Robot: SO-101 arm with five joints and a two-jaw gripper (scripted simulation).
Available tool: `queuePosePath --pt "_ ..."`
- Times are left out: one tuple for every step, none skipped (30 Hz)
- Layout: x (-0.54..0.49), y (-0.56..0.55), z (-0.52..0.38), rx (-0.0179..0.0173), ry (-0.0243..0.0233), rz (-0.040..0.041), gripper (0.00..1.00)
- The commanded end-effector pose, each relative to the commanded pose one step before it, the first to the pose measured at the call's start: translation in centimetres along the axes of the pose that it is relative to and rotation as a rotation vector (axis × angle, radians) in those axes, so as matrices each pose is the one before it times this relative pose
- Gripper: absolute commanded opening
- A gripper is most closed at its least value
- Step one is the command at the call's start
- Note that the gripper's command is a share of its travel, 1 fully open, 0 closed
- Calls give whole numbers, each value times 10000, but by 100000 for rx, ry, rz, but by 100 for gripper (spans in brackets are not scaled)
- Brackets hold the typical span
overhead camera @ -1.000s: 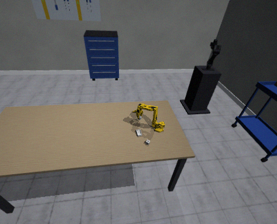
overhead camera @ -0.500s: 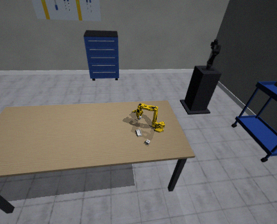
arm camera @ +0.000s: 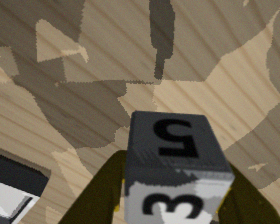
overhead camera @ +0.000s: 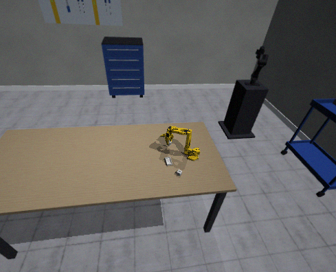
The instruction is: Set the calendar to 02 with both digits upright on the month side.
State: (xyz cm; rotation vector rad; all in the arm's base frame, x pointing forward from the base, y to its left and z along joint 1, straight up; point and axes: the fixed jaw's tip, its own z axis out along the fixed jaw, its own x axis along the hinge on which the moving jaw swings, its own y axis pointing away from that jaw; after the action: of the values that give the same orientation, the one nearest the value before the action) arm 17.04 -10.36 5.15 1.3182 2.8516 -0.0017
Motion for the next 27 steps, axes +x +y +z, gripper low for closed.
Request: queuePosePath --pt "-3971 3902 -8109 -1778 -5489 -64 0" --pt "0 0 0 0 0 0 0" --pt "-1 -1 20 0 2 1 0" --pt "-1 5 96 0 0 0 0" --pt "0 -4 234 0 0 0 0" --pt "-5 0 385 0 0 0 0" --pt "-4 4 529 0 0 0 0" --pt "2 2 649 0 0 0 0" --pt "-1 -5 721 0 0 0 0" --pt "7 1 751 0 0 0 0" --pt "5 -5 721 0 0 0 0" --pt "14 -4 642 0 0 0 0" --pt "8 -2 528 0 0 0 0" --pt "13 0 384 0 0 0 0" --pt "5 -3 228 0 0 0 0" --pt "-1 -2 102 0 0 0 0" --pt "1 0 18 0 0 0 0" --pt "0 0 0 0 0 0 0" --pt "0 0 0 0 0 0 0" --pt "0 -1 11 1 -1 -1 0" --pt "-2 -1 102 0 0 0 0" --pt "-2 3 234 0 0 0 0" --pt "-2 1 384 0 0 0 0" --pt "-2 -1 529 0 0 0 0" --pt "3 4 649 0 0 0 0" --pt "0 -3 721 0 0 0 0" --pt "7 -4 750 0 0 0 0"
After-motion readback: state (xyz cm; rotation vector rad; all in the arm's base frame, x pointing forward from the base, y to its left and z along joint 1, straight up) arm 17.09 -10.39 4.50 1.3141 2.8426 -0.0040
